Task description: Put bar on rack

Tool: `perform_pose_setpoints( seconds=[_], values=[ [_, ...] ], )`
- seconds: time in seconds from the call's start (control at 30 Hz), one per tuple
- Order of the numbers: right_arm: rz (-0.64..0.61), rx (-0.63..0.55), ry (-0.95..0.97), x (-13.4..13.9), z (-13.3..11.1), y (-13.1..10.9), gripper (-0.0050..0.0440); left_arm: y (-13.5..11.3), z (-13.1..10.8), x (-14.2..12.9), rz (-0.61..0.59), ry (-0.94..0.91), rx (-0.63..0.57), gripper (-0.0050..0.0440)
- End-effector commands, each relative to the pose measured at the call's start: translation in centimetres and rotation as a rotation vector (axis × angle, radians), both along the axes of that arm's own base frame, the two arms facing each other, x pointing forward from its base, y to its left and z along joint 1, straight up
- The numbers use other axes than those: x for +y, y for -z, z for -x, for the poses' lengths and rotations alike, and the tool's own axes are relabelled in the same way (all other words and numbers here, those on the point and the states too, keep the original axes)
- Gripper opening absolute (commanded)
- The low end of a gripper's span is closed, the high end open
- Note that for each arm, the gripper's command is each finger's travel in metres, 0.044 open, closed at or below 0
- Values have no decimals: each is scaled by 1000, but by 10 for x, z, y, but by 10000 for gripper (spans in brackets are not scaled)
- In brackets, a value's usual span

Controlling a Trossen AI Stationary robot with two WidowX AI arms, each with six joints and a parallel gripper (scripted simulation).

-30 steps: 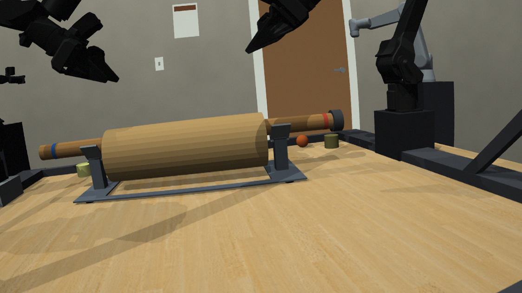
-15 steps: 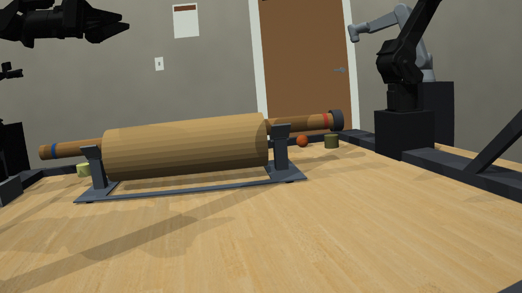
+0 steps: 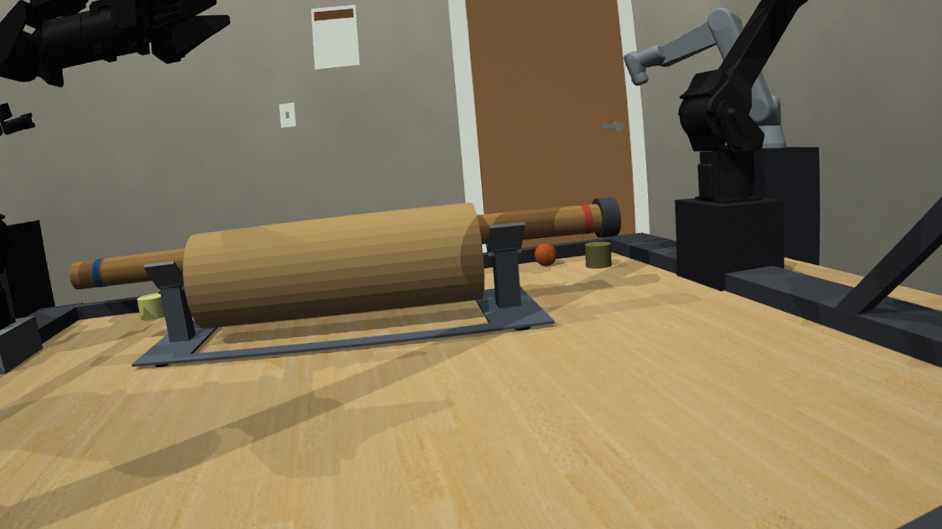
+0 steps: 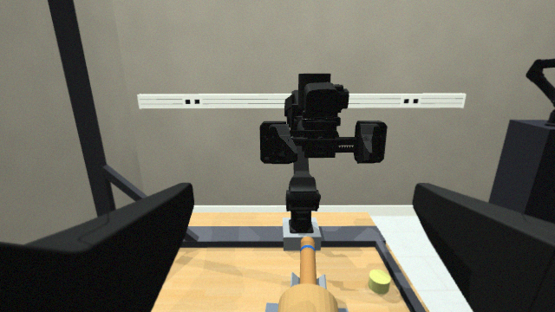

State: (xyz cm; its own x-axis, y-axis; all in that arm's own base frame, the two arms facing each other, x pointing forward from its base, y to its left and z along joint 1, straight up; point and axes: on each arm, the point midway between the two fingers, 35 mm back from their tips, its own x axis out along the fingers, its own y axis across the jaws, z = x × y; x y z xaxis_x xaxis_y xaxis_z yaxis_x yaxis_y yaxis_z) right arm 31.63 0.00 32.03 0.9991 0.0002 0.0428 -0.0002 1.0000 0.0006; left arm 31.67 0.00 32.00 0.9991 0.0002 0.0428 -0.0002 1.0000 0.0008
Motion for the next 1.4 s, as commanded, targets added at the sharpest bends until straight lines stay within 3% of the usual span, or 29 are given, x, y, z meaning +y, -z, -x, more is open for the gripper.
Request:
perform_pose_setpoints(
  seconds=[0.0,0.37,1.37],
  values=[
    [3,-25,-1,1,3,-9,440,-4,3,0,2,1,-16,440],
    [4,-38,-1,1,2,-16,440,-15,4,0,3,1,-35,440],
    [4,-35,-1,1,2,-15,440,-13,3,0,3,1,-31,440]
  ],
)
